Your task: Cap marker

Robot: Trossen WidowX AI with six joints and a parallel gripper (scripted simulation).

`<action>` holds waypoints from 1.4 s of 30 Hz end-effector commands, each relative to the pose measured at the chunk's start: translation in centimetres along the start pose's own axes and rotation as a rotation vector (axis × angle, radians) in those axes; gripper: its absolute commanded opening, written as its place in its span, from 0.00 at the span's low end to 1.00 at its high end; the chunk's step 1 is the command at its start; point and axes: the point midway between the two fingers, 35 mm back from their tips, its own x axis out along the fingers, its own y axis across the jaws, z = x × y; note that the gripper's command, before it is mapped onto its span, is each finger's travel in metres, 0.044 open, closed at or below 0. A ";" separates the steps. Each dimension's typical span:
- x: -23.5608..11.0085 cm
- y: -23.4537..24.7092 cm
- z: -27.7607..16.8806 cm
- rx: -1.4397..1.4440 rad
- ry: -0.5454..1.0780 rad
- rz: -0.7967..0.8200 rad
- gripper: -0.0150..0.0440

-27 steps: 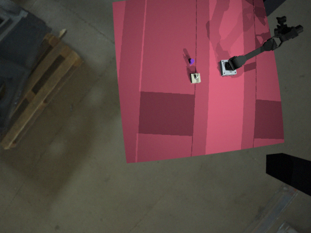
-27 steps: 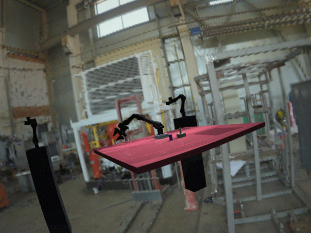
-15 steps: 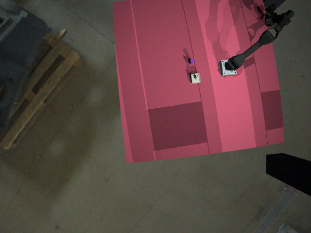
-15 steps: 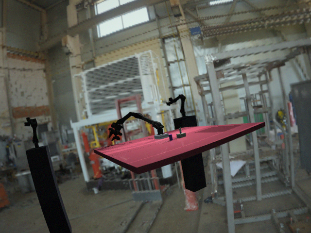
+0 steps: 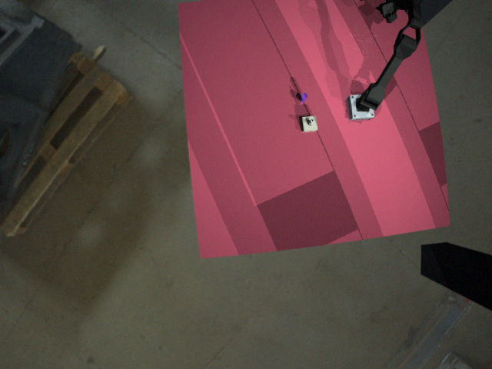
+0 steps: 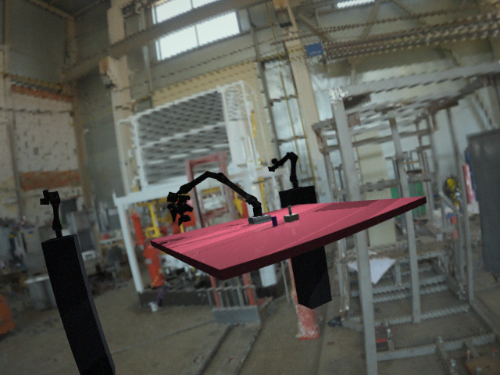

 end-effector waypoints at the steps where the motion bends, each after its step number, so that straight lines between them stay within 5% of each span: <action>1: 1.9 -2.7 4.8 0.000 -0.064 0.049 0.68; 13: 5.6 -7.9 21.3 -0.012 -0.244 0.208 0.68; 21: 5.7 -7.0 35.8 -0.101 -0.306 0.418 0.68; 32: 0.3 -1.2 52.9 -0.276 -0.271 0.630 0.68; 42: -7.2 7.4 61.2 -0.464 -0.171 0.705 0.68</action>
